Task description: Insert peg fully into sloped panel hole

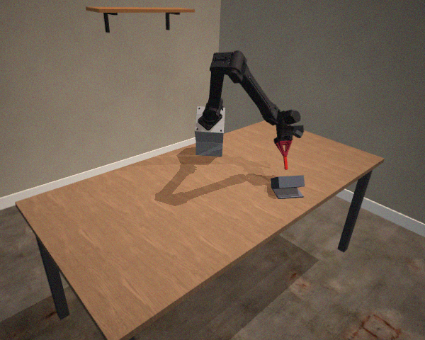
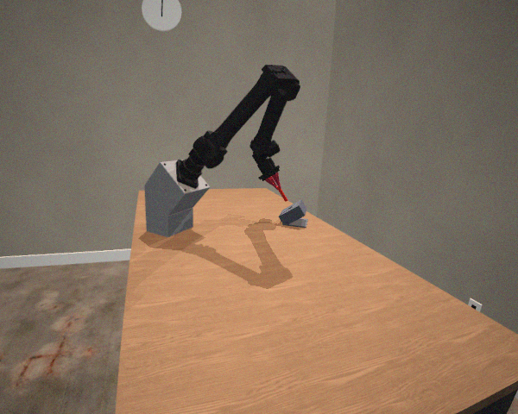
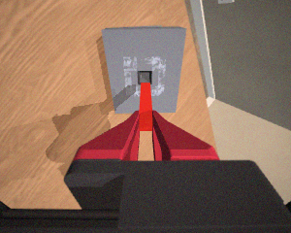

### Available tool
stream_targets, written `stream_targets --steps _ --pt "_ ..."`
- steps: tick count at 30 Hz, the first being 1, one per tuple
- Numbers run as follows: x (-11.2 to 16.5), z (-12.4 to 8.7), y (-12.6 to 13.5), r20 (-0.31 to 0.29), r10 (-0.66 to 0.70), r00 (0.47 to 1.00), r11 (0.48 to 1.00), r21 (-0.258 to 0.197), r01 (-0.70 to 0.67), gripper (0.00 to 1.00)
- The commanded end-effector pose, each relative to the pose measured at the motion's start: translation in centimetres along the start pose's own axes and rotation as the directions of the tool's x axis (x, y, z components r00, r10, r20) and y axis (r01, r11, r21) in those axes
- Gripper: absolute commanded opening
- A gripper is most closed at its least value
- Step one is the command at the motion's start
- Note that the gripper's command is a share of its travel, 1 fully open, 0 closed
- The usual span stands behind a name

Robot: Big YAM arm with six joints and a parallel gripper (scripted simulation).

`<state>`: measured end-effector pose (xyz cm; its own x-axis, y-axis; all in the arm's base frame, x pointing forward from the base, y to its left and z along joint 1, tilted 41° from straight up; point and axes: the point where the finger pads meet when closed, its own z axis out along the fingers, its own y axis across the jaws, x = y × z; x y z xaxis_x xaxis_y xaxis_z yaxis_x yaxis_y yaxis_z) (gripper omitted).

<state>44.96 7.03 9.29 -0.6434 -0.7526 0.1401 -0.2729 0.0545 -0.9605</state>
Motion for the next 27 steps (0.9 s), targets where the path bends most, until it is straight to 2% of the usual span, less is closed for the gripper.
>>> stream_targets --steps 1,27 --pt "0.1 0.7 0.2 -0.005 -0.008 1.0 1.0 -0.001 0.008 0.0" --pt "0.2 2.4 0.3 -0.005 -0.008 1.0 1.0 -0.001 0.008 0.0"
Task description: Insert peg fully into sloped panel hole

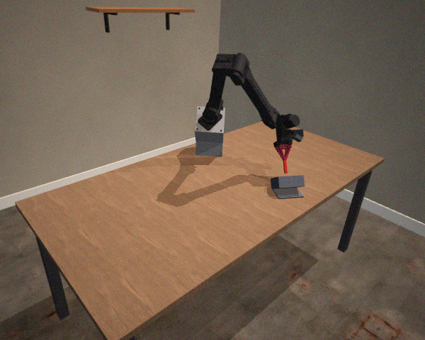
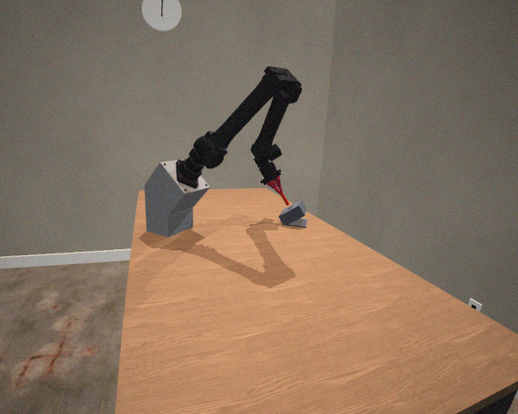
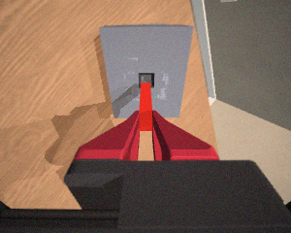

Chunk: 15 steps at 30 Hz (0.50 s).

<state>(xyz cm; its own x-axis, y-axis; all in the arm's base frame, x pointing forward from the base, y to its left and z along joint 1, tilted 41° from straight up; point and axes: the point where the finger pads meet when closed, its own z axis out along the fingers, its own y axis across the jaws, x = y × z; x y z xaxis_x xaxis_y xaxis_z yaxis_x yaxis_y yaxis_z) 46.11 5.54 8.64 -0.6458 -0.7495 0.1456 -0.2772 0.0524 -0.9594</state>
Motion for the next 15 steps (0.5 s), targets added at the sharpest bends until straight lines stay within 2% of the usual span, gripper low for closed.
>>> stream_targets --steps 1,15 --pt "-0.13 0.52 0.01 0.0 -0.004 1.0 1.0 0.001 0.004 0.0" --pt "-0.41 1.02 -0.33 0.0 -0.004 1.0 1.0 0.002 0.004 0.0"
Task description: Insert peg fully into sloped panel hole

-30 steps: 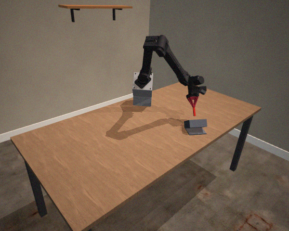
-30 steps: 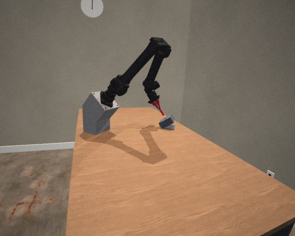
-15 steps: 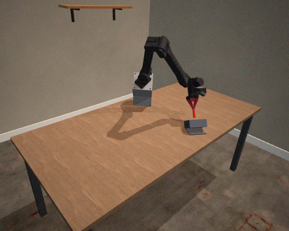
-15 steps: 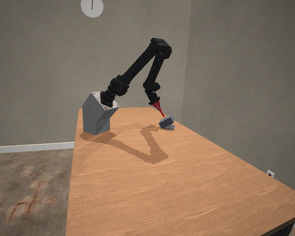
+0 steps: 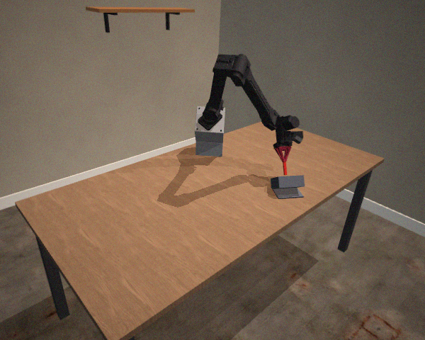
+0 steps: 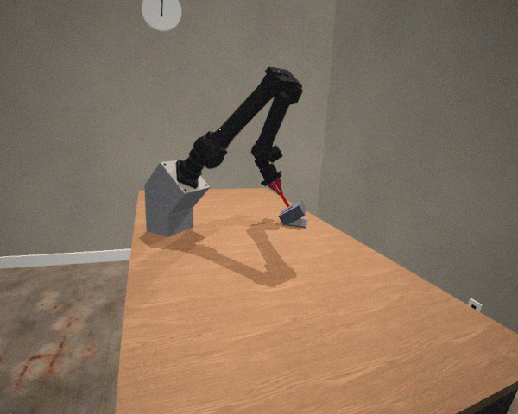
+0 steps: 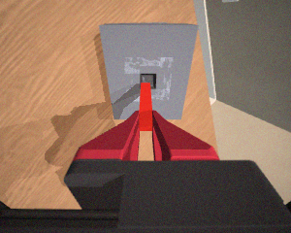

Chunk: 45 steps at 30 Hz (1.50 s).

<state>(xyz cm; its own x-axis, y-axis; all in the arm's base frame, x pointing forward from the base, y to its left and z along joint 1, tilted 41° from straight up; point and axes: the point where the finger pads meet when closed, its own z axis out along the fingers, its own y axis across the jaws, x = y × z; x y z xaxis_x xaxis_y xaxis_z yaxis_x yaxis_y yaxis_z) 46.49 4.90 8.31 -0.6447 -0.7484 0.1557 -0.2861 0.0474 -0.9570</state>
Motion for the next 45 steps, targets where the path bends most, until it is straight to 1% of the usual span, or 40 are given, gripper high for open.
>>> stream_targets --steps 1,29,35,45 --pt "-0.6 0.2 -0.5 0.002 0.006 1.0 1.0 0.005 -0.006 0.0" --pt "-1.5 -1.6 -1.7 0.003 0.006 1.0 1.0 0.005 -0.006 0.0" --pt "-1.6 -1.4 -1.8 0.003 0.006 1.0 1.0 0.005 -0.006 0.0" --pt "-1.5 -0.5 -1.8 0.003 0.006 1.0 1.0 0.005 -0.006 0.0"
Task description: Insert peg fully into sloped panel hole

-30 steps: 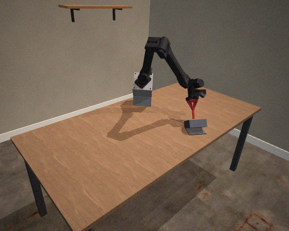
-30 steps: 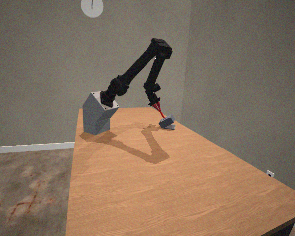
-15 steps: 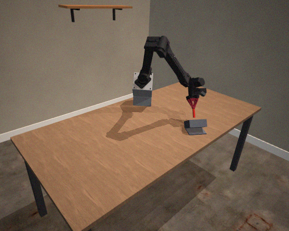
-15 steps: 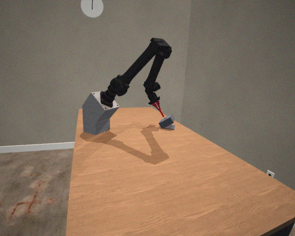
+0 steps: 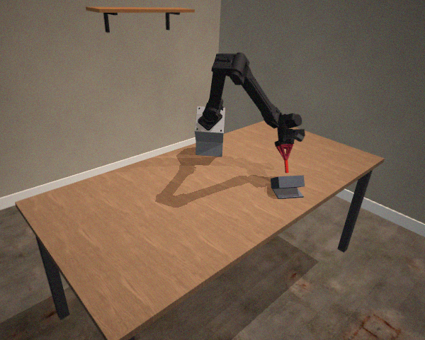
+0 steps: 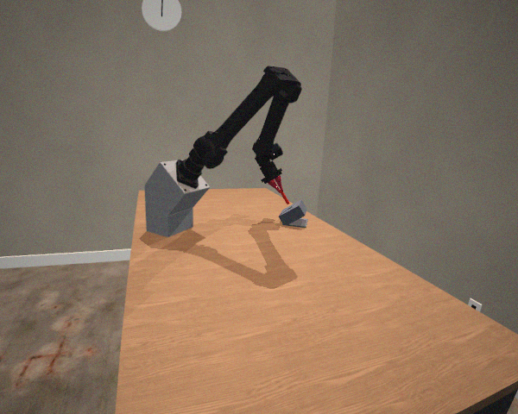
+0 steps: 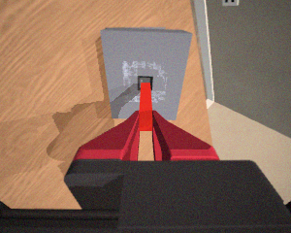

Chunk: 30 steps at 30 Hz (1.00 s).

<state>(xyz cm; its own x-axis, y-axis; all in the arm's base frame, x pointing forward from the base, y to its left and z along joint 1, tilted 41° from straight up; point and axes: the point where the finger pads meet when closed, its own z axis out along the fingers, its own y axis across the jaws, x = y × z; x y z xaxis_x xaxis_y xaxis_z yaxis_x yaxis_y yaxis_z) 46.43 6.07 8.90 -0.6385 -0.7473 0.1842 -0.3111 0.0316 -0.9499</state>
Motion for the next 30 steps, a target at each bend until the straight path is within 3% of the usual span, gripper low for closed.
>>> stream_targets --steps 1,30 --pt "-0.7 0.6 -1.3 0.006 0.035 0.999 0.999 0.014 -0.035 0.0" --pt "0.1 0.5 -0.3 0.006 0.035 0.999 0.999 0.014 -0.035 0.0"
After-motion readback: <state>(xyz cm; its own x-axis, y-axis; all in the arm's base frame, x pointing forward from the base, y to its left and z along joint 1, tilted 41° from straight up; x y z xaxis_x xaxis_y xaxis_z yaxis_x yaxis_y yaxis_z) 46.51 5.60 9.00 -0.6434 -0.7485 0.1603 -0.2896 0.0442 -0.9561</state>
